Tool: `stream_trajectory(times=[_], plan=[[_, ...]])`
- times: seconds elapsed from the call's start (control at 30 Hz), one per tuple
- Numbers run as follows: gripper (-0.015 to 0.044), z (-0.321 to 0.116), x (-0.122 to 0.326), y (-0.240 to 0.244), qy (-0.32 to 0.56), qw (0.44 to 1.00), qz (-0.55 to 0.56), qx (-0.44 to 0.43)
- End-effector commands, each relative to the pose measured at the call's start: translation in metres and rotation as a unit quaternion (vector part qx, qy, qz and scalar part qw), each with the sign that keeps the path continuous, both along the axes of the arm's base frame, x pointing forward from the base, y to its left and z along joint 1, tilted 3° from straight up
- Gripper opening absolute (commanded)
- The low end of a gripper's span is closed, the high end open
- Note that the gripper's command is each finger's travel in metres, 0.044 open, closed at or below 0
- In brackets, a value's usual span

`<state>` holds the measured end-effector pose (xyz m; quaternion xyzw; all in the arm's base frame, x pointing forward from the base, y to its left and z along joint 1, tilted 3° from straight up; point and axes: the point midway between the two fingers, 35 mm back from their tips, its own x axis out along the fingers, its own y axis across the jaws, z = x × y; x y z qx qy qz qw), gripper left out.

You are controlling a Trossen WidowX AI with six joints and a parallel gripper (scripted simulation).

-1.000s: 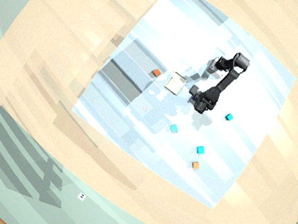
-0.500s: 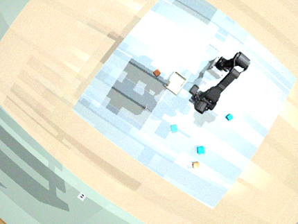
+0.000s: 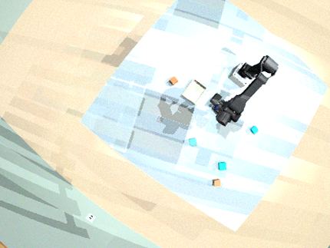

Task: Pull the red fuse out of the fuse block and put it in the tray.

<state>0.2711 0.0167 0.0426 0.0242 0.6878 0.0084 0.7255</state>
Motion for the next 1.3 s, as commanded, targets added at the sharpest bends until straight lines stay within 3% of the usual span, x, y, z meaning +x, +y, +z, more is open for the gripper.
stream_trajectory(times=[0.0, 0.6, 1.27], plan=[[0.0000, 0.003, 0.002, -0.003, -0.002, 1.000, 0.001, -0.001], [0.0000, 0.001, 0.018, -0.092, -0.002, 1.000, 0.001, -0.006], [0.0000, -0.003, 0.004, -0.187, -0.001, 1.000, 0.001, -0.009]])
